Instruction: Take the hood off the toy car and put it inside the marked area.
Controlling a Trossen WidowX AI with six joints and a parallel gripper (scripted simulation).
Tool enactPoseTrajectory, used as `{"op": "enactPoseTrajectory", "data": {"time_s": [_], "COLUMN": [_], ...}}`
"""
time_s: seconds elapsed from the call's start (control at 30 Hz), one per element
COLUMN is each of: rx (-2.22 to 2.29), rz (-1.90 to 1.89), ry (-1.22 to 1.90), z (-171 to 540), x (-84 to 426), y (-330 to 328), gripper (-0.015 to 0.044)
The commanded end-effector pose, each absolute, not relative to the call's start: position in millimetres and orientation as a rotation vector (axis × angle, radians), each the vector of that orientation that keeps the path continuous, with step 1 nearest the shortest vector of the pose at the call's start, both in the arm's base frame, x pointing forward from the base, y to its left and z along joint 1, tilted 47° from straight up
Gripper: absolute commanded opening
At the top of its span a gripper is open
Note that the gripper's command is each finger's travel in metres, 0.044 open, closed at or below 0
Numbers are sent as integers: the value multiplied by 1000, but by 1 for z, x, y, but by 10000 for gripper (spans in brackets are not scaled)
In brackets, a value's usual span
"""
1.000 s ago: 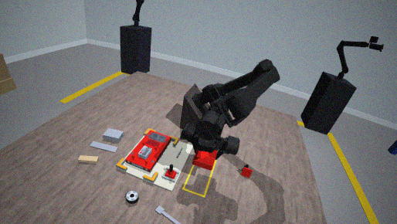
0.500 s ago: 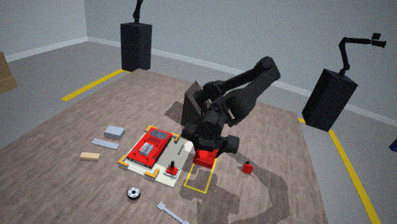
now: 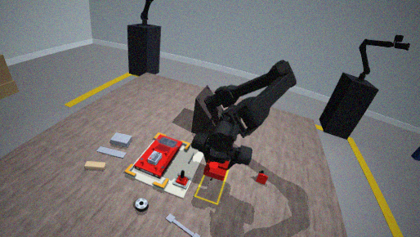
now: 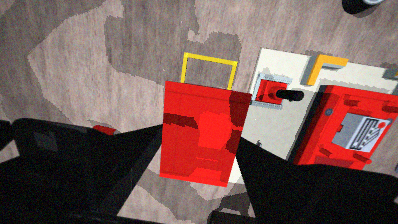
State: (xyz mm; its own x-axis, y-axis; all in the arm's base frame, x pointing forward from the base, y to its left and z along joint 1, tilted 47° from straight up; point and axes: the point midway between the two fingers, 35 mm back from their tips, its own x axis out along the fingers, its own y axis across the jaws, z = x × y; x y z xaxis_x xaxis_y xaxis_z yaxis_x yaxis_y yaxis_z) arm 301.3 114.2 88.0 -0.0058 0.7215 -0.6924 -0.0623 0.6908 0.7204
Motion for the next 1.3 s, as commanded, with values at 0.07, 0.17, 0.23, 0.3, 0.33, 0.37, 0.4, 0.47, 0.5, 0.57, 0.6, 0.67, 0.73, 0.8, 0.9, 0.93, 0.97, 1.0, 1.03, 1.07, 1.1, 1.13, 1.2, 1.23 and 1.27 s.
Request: {"op": "enactPoseTrajectory", "data": {"time_s": [0.07,0.17,0.23,0.3,0.33,0.37,0.4,0.47,0.5,0.57,0.6,0.67,0.73,0.8,0.9,0.93,0.97,1.0,1.03,1.07,1.1,1.13,1.2,1.23,1.27], "rx": [583,583,583,583,583,583,583,583,584,584,584,584,584,584,584,584,584,584,584,584,584,584,584,585,585], "rz": [675,675,675,675,675,675,675,676,676,676,676,676,676,676,676,676,676,676,676,676,676,676,676,677,677], "ry": [1463,1463,1462,1462,1462,1462,1462,1462,1462,1462,1462,1462,1462,1462,1462,1462,1462,1462,1462,1462,1462,1462,1462,1462,1462], "z": [85,83,82,81,81,80,80,79,78,77,77,76,75,74,73,72,72,71,71,70,70,69,68,68,67], "x": [300,300,300,300,300,300,300,300,300,300,300,300,300,300,300,300,300,300,300,300,300,300,300,300,300], "y": [118,119,120,121,122,122,123,124,124,125,126,127,128,129,131,131,132,132,133,133,134,134,135,136,136], "gripper": [0,0,0,0,0,0,0,0,0,0,0,0,0,0,0,0,0,0,0,0,0,0,0,0,0]}}
